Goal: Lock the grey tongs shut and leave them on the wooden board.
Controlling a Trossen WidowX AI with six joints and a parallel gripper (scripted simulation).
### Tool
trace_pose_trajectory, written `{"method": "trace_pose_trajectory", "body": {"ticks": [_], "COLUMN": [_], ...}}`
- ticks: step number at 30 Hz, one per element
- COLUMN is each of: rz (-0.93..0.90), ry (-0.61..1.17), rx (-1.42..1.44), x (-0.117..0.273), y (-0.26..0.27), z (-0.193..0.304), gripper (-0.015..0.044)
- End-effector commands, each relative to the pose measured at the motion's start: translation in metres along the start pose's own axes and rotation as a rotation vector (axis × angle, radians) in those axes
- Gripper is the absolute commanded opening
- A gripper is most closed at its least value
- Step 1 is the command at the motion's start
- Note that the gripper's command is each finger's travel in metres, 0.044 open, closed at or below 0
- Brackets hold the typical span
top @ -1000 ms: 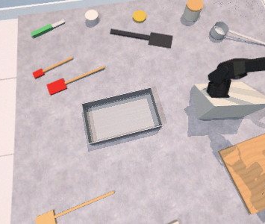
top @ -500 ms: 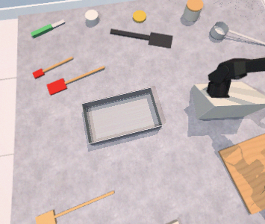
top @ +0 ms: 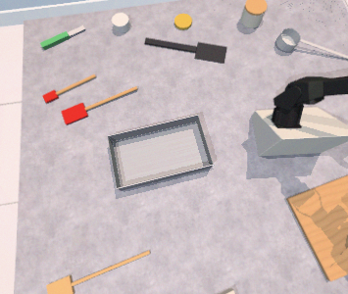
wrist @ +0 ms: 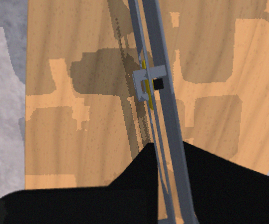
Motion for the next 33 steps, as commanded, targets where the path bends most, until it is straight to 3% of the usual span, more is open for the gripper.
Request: {"method": "trace_pose_trajectory", "body": {"ticks": [1,20,33], "rz": [0.000,0.002,0.004], "ry": [0.005,0.006,0.001], "rx": [-0.004,-0.004,-0.001], "x": [-0.006,-0.029,-0.029], "y": [-0.001,-0.004,-0.004], "z": [0.000,-0.001,-0.001], "gripper": [-0.0150,-0.0150,0.0191]}}
Point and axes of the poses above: the point midway between the two fingers, 35 mm back from their tips, its own x axis back along the fingers, its own y axis across the jaws, z = x × y, the point moved 4 cm from there along x, back along the fingers, and after that the axes turned 4 degrees about -x, right-handed, at the moved point
